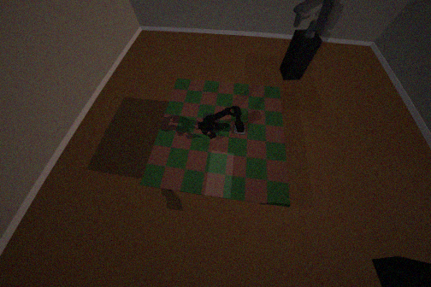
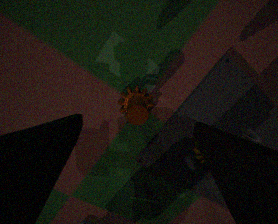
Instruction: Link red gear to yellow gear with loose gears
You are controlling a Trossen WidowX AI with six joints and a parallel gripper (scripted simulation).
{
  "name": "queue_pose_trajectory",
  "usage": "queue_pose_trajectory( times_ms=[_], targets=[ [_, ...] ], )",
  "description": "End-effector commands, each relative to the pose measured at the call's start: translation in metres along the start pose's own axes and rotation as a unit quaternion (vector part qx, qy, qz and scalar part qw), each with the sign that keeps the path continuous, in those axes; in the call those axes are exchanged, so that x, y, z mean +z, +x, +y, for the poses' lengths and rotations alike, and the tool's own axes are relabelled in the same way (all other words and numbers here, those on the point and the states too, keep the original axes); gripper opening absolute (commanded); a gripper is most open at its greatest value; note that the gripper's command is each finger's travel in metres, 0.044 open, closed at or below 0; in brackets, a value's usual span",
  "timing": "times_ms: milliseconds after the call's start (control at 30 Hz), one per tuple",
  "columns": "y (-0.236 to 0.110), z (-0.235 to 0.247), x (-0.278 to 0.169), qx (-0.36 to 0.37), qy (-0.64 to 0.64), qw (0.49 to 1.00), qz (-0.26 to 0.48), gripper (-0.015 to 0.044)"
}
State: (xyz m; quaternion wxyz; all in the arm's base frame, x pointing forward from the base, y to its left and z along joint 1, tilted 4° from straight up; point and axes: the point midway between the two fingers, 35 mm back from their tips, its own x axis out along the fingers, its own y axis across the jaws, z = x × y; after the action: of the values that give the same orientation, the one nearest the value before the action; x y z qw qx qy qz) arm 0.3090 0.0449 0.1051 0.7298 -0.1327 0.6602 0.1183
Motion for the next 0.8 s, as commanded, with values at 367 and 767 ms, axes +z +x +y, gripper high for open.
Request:
queue_pose_trajectory(
  times_ms=[367,767],
  targets=[
    [0.024,0.001,-0.002,0.002,-0.004,1.000,0.005,0.0440],
    [0.034,0.001,-0.002,0.002,-0.004,1.000,0.005,0.0440]
  ],
)
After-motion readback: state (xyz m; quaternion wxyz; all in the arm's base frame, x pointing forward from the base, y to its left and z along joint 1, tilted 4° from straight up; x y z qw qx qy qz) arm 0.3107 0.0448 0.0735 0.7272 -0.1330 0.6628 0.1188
